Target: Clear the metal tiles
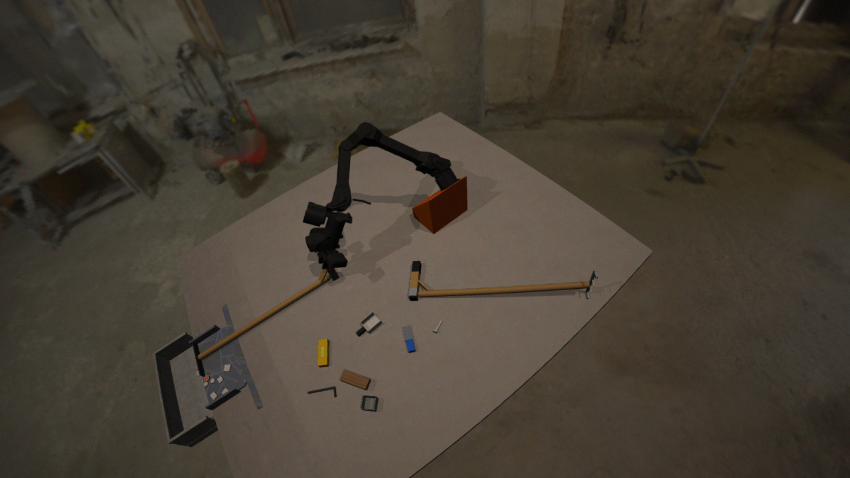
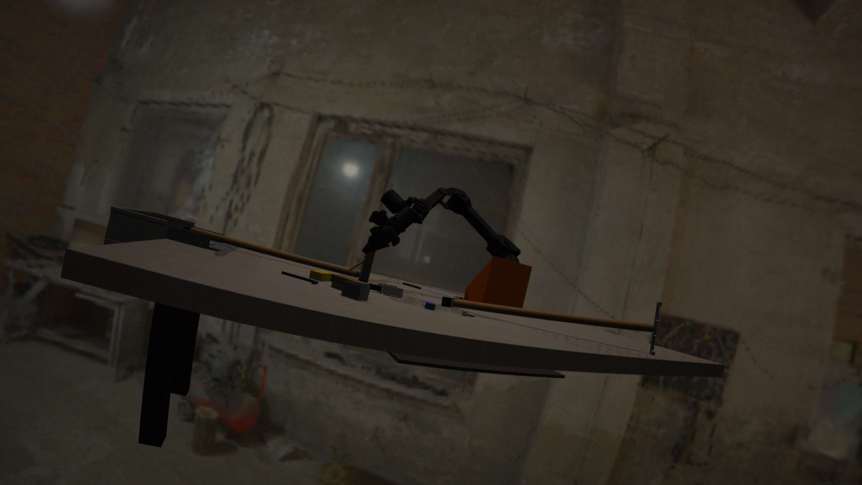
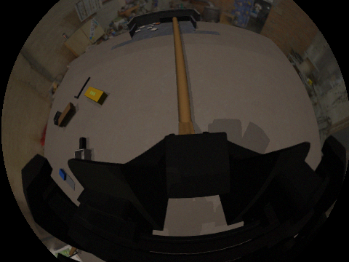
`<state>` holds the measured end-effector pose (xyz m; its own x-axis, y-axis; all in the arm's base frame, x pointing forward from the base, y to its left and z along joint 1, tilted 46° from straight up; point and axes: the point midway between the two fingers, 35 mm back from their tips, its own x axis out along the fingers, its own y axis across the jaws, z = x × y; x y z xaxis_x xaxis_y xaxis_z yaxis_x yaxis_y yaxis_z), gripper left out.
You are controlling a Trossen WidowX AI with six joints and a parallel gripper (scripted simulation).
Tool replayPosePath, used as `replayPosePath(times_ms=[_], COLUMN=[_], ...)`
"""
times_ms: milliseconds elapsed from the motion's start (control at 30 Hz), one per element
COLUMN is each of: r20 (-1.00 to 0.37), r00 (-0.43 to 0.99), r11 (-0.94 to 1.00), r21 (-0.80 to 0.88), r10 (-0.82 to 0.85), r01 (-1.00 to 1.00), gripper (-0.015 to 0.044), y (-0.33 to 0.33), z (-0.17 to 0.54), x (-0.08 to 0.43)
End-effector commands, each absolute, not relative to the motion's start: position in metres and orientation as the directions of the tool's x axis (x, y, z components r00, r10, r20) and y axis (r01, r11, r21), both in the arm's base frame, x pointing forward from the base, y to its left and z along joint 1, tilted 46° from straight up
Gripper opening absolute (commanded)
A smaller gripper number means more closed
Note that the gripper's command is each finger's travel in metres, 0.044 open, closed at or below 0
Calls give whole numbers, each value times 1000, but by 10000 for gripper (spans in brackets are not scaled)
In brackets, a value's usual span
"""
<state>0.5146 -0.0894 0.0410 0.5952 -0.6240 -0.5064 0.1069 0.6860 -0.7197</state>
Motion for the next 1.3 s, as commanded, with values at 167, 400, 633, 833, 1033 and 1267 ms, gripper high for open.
replayPosePath(times_ms=[167,400,633,833,1033,1267], r20=[-503,-503,-503,-503,-503,-503], r00=[601,601,602,602,602,603], r11=[687,687,687,687,687,687], r21=[-719,-719,-719,-719,-719,-719], r10=[-621,-621,-620,-620,-620,-619], r01=[109,108,108,107,107,106], gripper=[0,0,0,0,0,0], y=[-86,-85,-83,-83,-82,-81], z=[44,44,45,45,45,45], x=[503,493,484,475,467,456])
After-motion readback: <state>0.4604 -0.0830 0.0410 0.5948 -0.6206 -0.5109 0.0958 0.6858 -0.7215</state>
